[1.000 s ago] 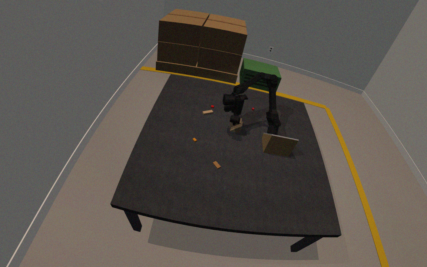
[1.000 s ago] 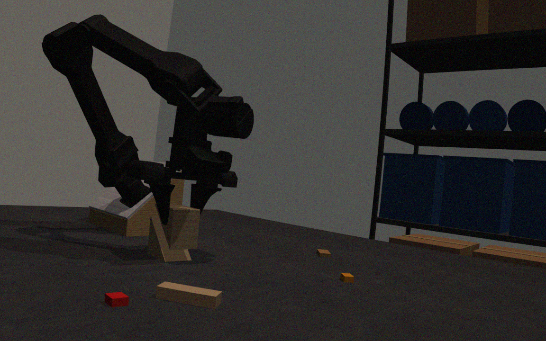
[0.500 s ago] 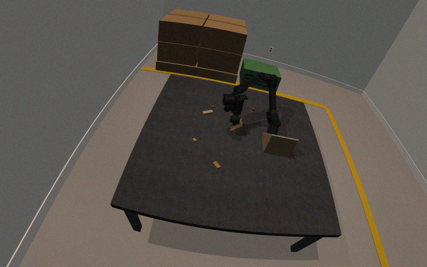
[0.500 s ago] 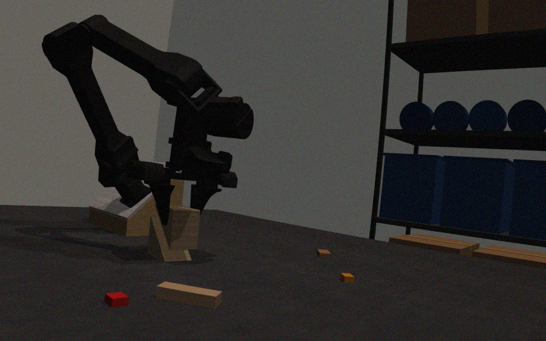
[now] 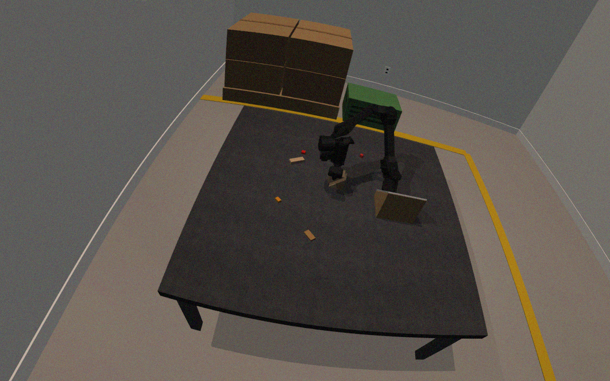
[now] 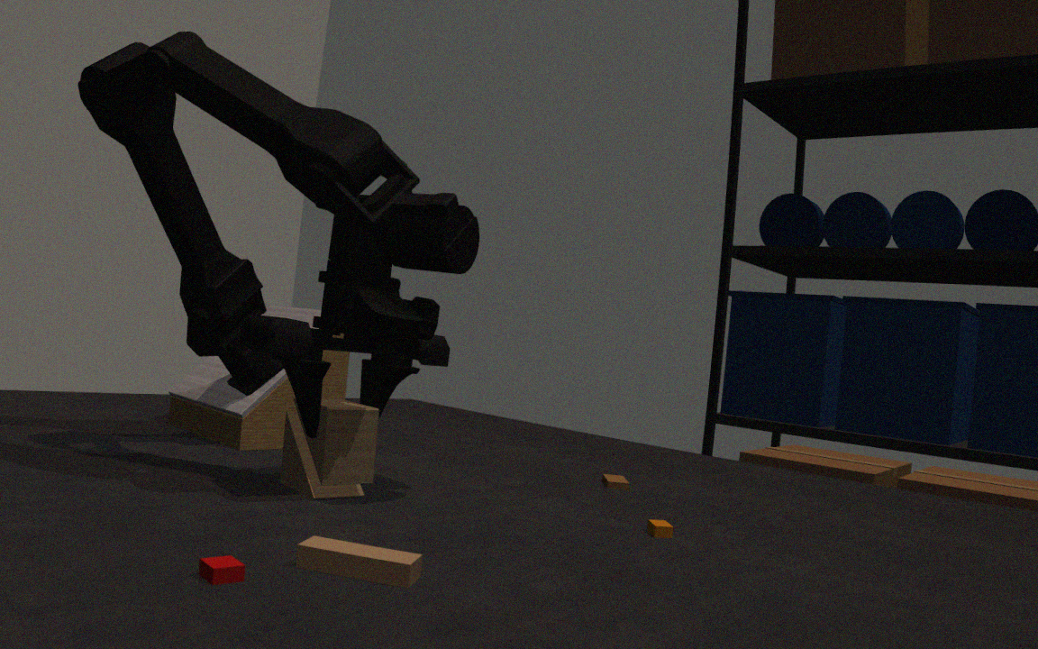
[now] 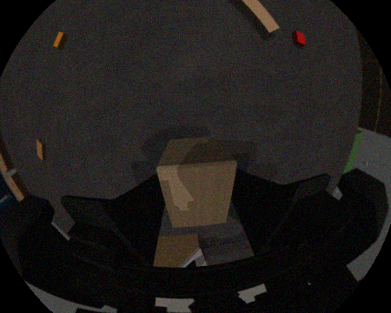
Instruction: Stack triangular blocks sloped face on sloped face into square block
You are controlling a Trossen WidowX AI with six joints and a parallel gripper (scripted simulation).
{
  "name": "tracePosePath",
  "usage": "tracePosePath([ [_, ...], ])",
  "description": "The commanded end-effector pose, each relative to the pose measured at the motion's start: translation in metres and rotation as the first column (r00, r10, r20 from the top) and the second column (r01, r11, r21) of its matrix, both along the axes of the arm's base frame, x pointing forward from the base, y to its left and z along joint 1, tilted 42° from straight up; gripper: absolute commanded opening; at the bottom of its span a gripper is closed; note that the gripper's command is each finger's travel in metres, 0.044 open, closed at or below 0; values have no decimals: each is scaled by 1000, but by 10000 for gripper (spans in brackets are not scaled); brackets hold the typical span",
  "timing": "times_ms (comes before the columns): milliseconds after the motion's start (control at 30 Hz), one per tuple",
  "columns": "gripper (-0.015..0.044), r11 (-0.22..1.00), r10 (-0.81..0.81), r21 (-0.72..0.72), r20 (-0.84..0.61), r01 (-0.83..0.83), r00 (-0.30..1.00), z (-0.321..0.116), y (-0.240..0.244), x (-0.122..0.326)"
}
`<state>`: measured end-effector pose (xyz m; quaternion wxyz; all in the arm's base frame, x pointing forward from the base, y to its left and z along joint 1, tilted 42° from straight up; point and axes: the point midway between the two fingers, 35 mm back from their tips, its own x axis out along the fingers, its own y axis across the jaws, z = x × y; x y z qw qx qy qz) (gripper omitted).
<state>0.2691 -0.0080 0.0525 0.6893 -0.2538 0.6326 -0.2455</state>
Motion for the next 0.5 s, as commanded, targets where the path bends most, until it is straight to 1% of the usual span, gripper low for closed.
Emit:
tracePosePath([
  [0, 0, 1000, 3, -7, -6, -3, 1000, -2, -3, -2],
  [467, 0, 1000, 2, -8, -6, -3, 1000, -9, -9, -6],
])
